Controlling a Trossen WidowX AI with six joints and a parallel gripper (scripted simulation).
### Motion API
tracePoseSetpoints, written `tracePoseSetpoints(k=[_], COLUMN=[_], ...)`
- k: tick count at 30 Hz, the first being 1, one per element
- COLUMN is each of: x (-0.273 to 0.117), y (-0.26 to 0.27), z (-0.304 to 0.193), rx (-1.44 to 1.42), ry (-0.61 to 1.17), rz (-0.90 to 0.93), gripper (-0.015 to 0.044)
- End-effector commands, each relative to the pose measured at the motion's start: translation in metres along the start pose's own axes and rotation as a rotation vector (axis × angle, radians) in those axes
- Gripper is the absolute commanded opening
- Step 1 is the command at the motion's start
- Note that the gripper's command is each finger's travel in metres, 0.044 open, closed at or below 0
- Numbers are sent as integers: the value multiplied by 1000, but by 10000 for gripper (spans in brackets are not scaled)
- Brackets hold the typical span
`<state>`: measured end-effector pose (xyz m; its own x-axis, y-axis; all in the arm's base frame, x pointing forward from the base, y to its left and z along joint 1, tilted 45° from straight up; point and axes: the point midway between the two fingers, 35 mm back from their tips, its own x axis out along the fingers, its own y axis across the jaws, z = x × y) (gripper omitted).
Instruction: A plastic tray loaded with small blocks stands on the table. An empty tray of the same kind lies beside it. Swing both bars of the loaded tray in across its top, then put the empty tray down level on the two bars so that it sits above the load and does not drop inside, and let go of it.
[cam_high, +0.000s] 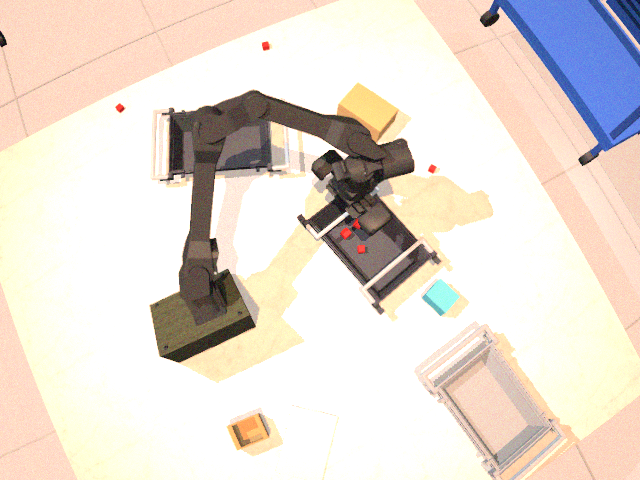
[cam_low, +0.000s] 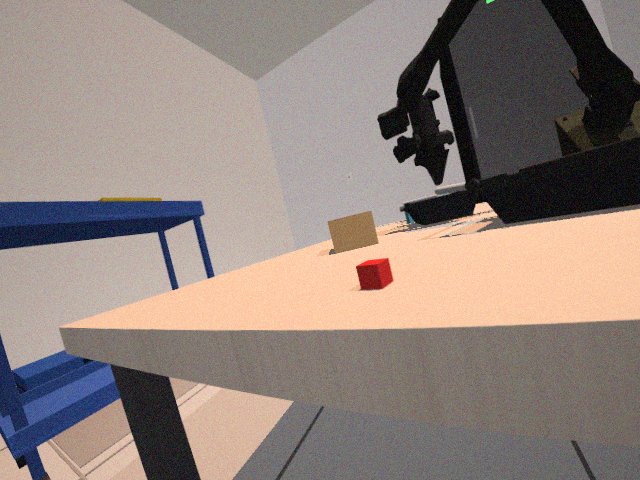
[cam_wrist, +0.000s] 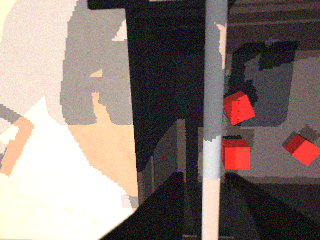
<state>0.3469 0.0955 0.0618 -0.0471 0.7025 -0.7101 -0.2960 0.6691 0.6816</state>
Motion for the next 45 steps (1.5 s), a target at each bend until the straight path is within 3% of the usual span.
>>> tracePoseSetpoints(k=[1, 13, 17, 45], x=[1, 1, 1, 0], y=[-1, -1, -1, 0], z=[0, 0, 0, 0], rx=[3, 3, 3, 0], ry=[0, 0, 0, 0], rz=[0, 0, 0, 0], gripper=[89, 89, 0, 0])
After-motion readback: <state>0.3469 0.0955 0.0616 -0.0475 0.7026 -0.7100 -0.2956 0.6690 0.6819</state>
